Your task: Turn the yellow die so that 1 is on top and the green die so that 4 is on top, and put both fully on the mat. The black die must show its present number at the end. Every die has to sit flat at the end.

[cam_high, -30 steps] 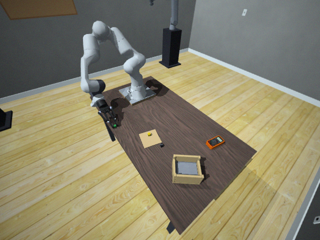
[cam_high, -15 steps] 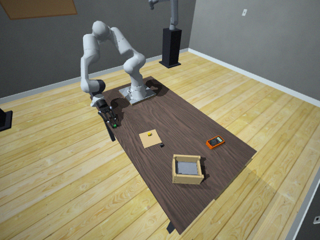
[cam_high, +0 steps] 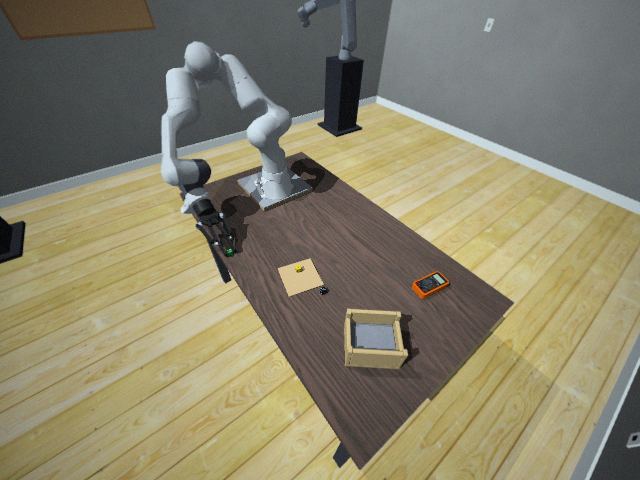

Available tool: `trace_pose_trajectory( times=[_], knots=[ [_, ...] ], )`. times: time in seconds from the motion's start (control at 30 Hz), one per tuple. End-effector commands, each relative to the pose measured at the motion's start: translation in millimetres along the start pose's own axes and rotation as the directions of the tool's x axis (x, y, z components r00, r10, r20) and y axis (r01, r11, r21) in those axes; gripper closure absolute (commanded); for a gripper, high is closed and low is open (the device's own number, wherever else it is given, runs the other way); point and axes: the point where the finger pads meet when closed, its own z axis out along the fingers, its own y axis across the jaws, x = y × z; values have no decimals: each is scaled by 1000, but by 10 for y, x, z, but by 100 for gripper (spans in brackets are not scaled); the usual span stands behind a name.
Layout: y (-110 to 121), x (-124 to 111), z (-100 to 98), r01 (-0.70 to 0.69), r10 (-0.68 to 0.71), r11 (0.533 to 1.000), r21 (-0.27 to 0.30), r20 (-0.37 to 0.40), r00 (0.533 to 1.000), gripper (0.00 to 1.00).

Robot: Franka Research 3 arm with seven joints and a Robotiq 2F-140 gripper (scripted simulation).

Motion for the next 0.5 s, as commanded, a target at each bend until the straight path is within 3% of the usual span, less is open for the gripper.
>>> trace_pose_trajectory(
  times=[0.0,0.27,0.47],
  knots=[
    [-13,7,-4,9,-9,1000,2,-1,1000,71],
    [-13,7,-75,9,-9,1000,2,-1,1000,71],
    [-13,7,-282,9,-9,1000,2,-1,1000,71]
  ],
)
